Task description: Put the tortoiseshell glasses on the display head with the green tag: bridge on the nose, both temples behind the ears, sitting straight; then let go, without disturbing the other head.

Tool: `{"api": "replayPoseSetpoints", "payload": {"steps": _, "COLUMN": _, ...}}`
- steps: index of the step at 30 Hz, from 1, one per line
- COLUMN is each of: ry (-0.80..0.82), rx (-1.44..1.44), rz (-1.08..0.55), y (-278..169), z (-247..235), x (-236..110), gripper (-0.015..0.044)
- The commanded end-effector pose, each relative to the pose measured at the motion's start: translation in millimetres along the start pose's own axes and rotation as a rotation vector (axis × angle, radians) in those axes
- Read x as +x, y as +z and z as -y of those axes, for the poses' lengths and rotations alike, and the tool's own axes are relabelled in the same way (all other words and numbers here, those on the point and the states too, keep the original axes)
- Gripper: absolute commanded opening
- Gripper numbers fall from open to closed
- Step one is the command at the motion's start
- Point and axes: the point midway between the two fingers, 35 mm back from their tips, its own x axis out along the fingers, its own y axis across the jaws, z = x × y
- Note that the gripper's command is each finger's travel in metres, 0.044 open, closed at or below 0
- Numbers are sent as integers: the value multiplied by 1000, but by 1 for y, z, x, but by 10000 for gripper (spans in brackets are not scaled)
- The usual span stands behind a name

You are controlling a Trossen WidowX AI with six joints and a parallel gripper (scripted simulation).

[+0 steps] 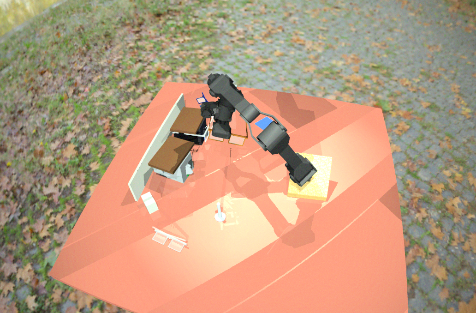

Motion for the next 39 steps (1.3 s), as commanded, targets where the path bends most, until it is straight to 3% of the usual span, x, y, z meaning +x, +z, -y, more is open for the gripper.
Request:
{"api": "replayPoseSetpoints", "payload": {"steps": 1, "ry": 2, "rx": -110, "rz": 35, "y": -12, "z": 12, "x": -7, "gripper": 0}}
{"api": "replayPoseSetpoints", "payload": {"steps": 39, "ry": -220, "rx": -1041, "rz": 265, "y": -110, "z": 64, "x": -54, "gripper": 0}}
